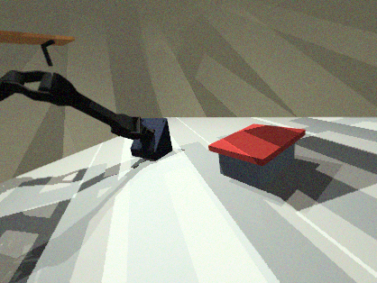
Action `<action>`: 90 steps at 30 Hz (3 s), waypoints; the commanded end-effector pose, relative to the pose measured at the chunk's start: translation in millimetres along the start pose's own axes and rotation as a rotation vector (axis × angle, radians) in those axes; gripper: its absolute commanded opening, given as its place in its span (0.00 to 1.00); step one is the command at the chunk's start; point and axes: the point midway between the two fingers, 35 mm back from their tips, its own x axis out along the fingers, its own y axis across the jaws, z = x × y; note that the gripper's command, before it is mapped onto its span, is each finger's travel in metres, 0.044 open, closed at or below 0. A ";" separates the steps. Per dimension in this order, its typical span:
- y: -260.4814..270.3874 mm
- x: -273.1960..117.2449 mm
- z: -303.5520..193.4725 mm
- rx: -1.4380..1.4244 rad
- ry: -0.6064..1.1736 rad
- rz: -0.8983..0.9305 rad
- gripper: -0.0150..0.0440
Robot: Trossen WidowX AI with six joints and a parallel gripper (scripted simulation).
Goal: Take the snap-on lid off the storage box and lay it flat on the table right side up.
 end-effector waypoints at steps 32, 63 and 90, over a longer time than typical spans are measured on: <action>-203.1 107.4 19.1 0.891 -0.088 -0.262 0.65; -447.5 109.7 142.2 2.049 -0.704 -0.219 0.65; -613.7 -26.5 379.4 2.719 -0.970 0.885 0.65</action>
